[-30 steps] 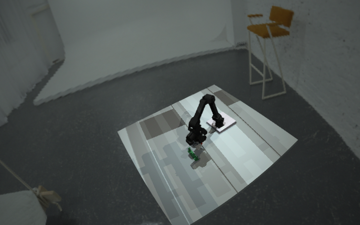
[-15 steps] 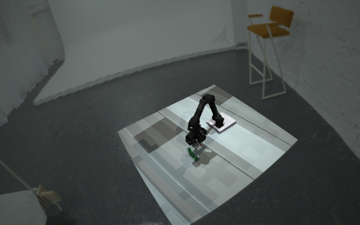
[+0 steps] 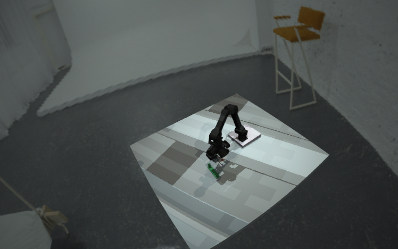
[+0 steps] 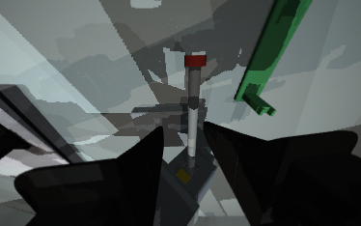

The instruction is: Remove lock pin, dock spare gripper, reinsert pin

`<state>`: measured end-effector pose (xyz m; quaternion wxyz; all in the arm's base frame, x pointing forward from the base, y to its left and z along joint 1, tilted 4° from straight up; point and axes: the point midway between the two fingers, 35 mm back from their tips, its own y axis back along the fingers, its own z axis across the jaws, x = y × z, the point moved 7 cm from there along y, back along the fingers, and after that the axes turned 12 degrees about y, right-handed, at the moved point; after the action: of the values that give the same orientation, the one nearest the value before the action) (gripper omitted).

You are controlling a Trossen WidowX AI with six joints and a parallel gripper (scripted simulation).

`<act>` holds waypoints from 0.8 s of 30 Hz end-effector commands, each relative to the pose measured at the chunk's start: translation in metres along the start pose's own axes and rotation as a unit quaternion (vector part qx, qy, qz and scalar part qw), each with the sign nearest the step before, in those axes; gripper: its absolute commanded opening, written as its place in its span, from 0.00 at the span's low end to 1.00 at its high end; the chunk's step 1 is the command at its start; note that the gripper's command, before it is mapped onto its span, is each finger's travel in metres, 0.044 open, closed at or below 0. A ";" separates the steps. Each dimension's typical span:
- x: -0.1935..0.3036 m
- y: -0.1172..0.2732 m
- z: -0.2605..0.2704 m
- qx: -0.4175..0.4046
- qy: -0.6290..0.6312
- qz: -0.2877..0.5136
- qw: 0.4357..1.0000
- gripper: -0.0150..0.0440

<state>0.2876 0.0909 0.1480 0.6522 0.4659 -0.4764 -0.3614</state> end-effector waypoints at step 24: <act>-0.028 0.064 0.002 -0.001 0.009 0.008 1.000 0.59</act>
<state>0.2800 0.1302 0.1961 0.6605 0.4641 -0.4741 -0.3514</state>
